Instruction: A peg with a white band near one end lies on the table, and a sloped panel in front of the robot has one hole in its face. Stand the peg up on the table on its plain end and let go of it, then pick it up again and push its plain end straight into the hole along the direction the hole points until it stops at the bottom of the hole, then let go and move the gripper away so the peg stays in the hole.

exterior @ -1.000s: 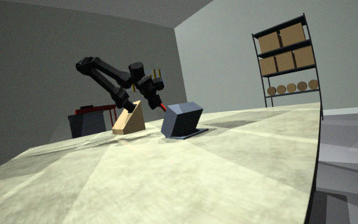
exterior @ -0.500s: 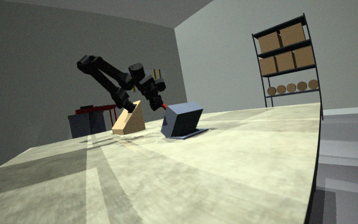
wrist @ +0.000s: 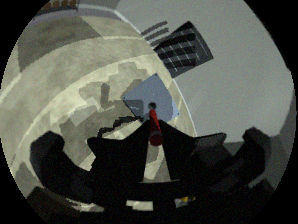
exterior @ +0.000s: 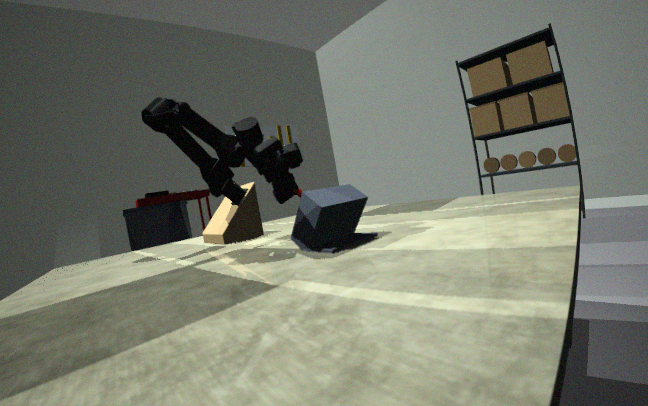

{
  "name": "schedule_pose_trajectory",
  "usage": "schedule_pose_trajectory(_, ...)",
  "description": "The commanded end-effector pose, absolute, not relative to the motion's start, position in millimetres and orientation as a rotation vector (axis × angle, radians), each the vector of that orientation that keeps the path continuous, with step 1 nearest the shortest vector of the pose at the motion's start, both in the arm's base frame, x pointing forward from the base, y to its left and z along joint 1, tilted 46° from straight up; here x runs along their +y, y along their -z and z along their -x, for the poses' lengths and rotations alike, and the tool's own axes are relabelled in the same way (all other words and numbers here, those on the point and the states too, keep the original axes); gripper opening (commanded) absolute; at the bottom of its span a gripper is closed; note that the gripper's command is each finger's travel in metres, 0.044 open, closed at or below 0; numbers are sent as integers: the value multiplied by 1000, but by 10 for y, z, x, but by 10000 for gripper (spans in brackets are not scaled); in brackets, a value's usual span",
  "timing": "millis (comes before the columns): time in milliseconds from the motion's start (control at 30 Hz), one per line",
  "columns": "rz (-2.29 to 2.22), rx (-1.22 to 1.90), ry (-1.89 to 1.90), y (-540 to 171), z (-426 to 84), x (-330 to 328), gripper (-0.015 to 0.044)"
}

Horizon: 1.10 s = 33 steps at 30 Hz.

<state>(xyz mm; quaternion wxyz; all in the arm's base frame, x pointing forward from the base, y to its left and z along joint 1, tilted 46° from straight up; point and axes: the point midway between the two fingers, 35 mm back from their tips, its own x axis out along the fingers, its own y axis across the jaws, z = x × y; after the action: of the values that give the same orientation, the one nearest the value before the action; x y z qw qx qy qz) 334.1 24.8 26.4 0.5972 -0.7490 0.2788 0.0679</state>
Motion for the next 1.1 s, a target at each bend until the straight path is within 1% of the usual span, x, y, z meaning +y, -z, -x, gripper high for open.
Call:
schedule_pose_trajectory(0,1754,644,-169,-224,-3350,242,0)
schedule_pose_trajectory(1067,1746,591,-136,-178,-3462,190,0)
